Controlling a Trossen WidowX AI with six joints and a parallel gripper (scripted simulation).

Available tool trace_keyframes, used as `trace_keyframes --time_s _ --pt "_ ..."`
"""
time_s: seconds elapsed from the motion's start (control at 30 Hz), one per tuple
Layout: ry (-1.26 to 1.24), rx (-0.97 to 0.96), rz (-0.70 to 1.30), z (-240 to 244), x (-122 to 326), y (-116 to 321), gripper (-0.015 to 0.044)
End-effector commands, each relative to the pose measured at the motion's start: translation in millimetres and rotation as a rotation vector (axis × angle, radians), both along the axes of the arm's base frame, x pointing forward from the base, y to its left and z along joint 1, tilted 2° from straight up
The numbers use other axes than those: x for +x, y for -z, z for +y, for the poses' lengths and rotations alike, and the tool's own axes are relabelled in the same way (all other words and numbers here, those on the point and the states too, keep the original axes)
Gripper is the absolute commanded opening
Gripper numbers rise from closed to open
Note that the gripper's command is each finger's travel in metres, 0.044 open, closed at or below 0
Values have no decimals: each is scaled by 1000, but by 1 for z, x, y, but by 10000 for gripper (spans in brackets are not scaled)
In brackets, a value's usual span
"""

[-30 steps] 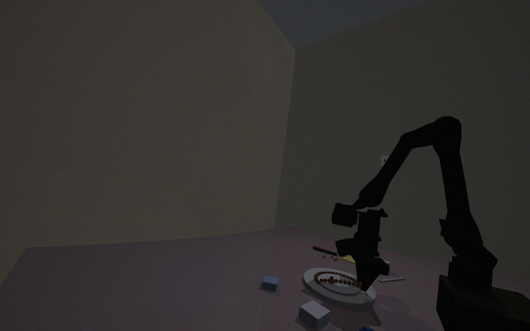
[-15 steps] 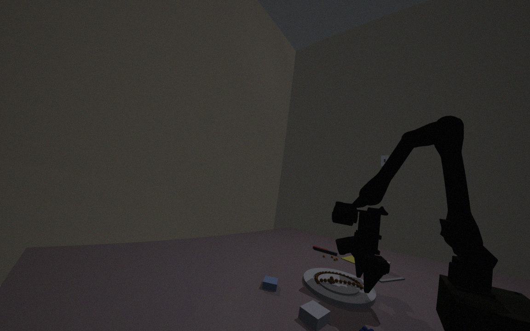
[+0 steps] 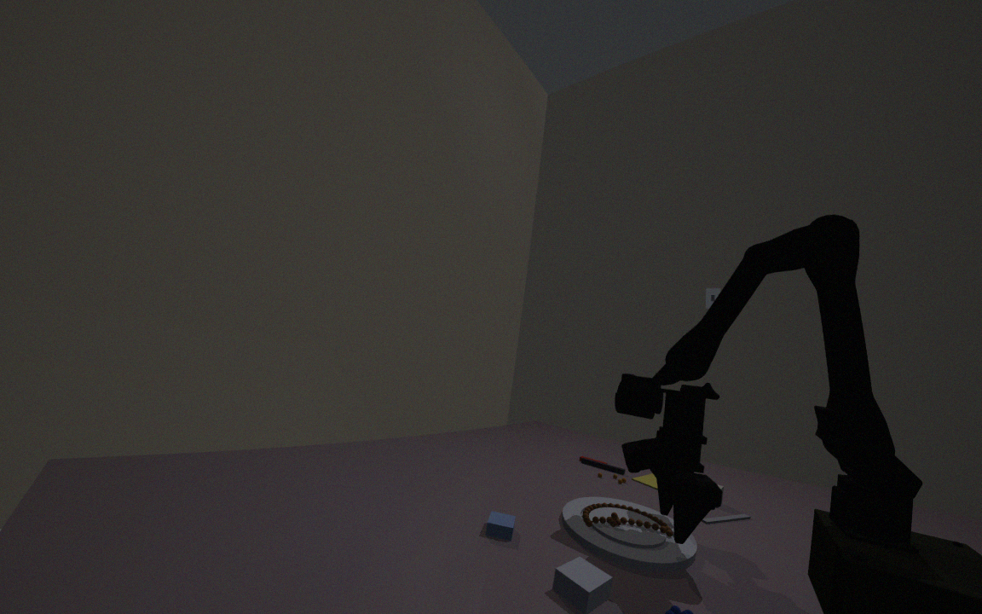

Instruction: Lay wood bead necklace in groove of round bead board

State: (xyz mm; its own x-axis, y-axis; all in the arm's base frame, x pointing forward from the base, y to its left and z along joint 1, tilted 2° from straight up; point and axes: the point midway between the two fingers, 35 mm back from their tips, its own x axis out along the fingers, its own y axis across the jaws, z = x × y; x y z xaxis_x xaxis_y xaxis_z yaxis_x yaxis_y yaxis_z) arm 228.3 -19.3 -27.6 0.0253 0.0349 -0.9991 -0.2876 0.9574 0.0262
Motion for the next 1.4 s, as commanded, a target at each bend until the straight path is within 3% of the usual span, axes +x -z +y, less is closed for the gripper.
trace_keyframes --time_s 0.0,0.03,0.27,0.43,1.37 --pt "5 0 2 0 0 0 440" --pt "5 0 2 0 0 0 440" --pt "72 2 3 2 9 -31 256" --pt "74 2 3 3 10 -26 125" --pt "74 3 4 4 10 8 120"
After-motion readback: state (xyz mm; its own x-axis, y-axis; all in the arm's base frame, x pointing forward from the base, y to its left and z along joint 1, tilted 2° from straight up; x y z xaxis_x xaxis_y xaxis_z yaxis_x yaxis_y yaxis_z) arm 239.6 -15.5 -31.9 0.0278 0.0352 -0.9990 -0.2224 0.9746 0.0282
